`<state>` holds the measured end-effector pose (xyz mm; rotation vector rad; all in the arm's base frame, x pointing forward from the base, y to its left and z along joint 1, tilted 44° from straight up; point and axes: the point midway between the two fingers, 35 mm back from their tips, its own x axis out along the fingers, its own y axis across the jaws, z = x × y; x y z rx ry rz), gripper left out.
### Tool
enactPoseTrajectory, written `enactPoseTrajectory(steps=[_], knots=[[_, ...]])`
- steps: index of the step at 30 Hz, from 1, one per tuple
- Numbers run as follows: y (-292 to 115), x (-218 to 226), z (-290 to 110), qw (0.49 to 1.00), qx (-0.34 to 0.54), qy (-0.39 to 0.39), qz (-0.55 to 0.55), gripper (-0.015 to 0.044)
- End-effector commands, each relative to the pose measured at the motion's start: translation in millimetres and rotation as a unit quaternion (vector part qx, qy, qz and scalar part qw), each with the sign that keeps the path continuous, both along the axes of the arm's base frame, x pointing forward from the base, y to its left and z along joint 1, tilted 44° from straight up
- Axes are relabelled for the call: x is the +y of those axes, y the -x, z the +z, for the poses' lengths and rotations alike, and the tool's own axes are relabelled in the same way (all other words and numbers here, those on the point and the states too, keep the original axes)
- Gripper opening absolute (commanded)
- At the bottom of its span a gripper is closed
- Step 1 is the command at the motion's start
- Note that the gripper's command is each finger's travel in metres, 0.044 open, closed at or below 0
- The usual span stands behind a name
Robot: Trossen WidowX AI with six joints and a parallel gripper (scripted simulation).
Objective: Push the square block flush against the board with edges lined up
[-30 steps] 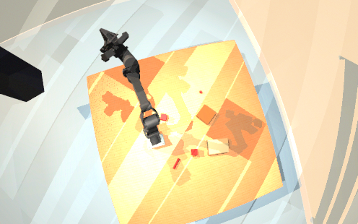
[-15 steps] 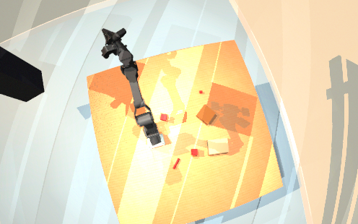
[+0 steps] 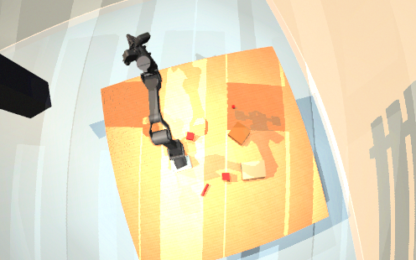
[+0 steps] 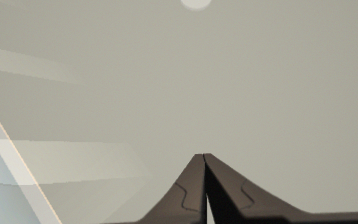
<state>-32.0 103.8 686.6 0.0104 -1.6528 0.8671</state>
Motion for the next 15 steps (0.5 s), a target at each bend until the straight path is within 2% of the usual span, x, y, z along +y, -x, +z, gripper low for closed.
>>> enactPoseTrajectory(steps=[1, 15], knots=[[-11, 23, -8, 0.999, 0.011, 0.031, -0.008, 0.0000], [-57, 89, -40, 0.986, 0.076, 0.148, -0.024, 0.0000]])
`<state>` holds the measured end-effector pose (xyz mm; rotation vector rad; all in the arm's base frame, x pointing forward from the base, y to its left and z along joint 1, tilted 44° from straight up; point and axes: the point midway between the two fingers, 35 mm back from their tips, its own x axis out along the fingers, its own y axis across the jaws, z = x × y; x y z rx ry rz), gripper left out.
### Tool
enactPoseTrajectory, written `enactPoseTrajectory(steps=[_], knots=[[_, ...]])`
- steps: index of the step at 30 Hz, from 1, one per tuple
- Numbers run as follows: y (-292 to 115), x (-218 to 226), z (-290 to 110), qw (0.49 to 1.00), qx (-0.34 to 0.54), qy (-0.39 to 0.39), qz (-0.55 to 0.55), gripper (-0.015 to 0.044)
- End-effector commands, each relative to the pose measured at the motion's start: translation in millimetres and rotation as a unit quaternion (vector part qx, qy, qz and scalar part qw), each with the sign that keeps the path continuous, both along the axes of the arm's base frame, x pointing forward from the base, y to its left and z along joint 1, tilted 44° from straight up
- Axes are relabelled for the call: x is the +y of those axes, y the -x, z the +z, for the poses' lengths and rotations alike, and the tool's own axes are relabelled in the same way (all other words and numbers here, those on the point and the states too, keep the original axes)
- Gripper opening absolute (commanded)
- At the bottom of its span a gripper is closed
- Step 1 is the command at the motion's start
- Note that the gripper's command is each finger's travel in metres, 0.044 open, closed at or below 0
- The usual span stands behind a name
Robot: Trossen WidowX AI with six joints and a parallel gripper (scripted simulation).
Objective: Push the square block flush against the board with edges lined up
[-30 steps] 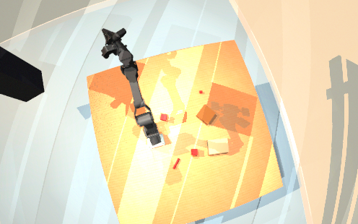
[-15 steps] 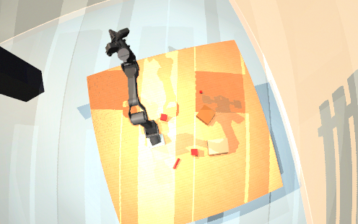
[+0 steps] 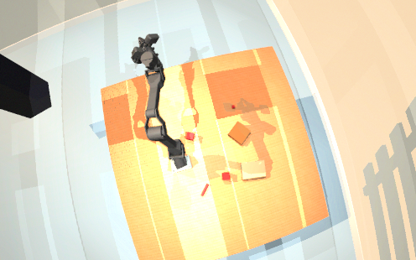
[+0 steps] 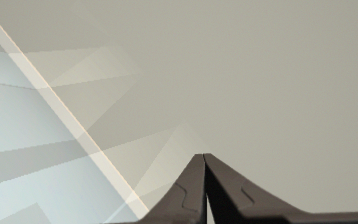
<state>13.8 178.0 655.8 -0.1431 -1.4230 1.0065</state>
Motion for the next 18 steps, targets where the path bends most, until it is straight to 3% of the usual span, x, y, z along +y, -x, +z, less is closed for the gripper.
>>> enactPoseTrajectory(steps=[1, 18], knots=[[-15, 19, -12, 0.999, 0.023, 0.035, -0.002, 0.0000], [-86, 66, -60, 0.979, 0.139, 0.148, -0.032, 0.0000]])
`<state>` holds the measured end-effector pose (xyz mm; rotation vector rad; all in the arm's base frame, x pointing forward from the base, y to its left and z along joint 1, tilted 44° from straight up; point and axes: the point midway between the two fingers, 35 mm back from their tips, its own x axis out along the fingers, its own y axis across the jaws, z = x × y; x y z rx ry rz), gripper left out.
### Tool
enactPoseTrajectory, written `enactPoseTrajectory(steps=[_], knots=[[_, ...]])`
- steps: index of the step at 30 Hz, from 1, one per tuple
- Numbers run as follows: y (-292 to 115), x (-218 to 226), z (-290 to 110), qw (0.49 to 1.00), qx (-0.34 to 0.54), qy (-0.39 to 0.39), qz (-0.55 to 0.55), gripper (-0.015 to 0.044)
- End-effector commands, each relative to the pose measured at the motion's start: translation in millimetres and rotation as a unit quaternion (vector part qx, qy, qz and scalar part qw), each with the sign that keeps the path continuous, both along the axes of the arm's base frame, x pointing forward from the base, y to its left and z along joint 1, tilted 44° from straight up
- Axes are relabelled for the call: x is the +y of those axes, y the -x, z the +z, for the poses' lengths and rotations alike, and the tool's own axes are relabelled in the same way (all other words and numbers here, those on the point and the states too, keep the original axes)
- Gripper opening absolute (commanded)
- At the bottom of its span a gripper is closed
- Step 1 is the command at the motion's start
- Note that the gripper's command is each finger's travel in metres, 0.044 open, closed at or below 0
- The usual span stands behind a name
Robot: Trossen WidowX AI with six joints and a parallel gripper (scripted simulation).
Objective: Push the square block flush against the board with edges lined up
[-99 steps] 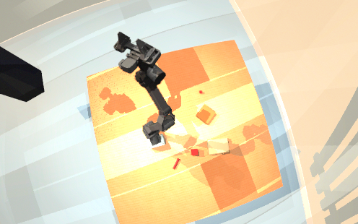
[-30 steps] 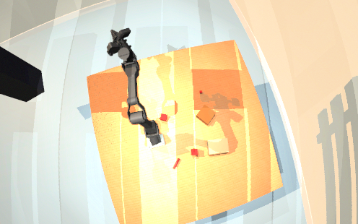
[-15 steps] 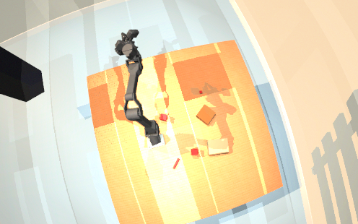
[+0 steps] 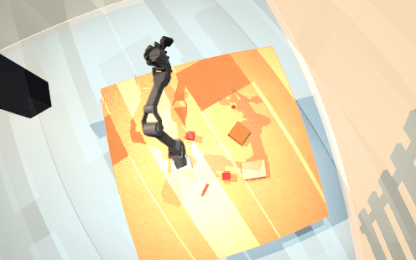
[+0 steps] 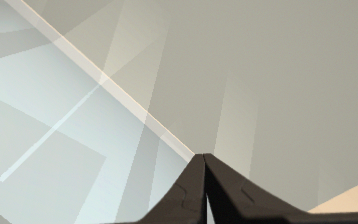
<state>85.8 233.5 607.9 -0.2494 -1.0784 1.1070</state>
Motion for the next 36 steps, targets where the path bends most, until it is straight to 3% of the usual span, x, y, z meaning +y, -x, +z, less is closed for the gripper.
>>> enactPoseTrajectory(steps=[1, 19, 36], knots=[[-19, 13, -16, 0.999, 0.037, 0.030, -0.001, 0.0000], [-102, 31, -78, 0.973, 0.202, 0.102, -0.042, 0.0000], [-185, 28, -166, 0.891, 0.417, 0.163, -0.071, 0.0000]])
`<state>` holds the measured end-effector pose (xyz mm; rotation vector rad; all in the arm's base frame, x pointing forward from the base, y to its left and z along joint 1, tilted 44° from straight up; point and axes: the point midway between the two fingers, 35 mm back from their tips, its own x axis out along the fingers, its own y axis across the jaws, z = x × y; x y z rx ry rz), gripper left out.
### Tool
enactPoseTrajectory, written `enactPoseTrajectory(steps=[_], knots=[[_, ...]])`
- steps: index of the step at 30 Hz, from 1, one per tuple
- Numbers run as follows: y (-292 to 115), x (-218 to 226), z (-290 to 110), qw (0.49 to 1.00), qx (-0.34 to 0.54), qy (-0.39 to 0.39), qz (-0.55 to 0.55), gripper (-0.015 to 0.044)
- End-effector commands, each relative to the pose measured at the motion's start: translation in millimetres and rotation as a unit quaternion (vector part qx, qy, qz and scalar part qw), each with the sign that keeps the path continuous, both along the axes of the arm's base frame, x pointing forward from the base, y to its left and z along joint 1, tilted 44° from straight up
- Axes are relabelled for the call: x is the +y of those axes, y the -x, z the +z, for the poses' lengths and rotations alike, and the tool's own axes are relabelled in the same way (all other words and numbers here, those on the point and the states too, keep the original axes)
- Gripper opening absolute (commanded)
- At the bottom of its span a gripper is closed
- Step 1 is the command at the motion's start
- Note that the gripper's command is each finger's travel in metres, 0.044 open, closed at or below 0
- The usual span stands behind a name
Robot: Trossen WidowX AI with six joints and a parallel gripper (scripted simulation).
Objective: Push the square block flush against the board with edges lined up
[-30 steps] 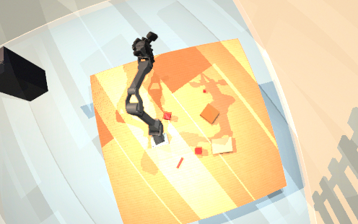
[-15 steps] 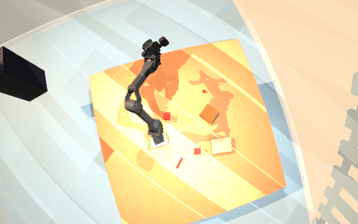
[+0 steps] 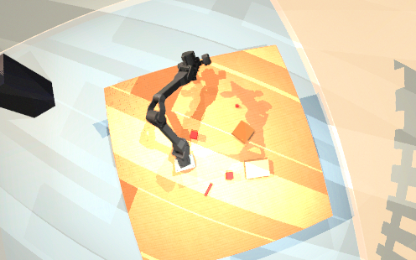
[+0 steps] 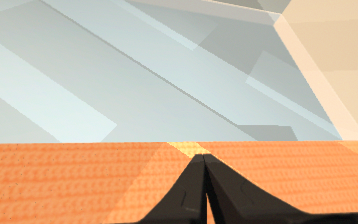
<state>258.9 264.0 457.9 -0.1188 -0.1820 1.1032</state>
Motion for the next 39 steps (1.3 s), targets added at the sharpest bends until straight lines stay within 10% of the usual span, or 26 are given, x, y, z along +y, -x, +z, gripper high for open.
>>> enactPoseTrajectory(steps=[1, 39], knots=[[-16, -3, -22, 0.998, 0.054, 0.010, -0.010, 0.0000], [-110, -108, -223, 0.799, 0.574, -0.008, -0.181, 0.0000]])
